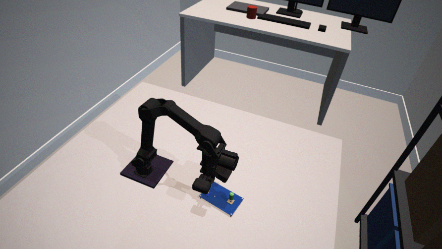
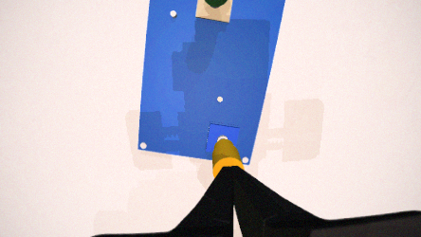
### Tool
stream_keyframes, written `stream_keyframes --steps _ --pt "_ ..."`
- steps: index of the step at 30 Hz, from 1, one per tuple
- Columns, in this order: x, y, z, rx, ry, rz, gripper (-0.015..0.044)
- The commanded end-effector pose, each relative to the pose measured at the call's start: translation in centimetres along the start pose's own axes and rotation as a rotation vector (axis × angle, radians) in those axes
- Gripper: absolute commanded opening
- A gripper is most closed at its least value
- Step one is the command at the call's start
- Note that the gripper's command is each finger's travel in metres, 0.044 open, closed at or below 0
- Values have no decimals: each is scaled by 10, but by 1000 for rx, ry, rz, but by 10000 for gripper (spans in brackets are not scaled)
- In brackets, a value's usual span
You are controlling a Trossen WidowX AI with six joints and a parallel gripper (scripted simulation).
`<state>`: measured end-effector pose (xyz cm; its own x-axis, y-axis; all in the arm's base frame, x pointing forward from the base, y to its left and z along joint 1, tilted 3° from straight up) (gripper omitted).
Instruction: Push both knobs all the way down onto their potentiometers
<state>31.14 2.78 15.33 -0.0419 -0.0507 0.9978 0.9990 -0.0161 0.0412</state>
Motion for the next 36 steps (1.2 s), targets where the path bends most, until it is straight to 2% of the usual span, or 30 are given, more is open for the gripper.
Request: stream_keyframes --steps 1,36 --pt "-3 -1 0 3 2 4 0" --pt "-8 -1 0 3 2 4 0"
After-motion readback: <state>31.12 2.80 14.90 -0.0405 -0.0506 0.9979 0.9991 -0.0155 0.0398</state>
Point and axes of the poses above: the point midway between the two fingers, 35 mm back from their tips, its own x axis back along the fingers, its own z axis across the jaws, y = z × x, the point moved 4 cm from there along x, back along the fingers, and after that the axes turned 8 degrees about -x, right-handed, at the moved point
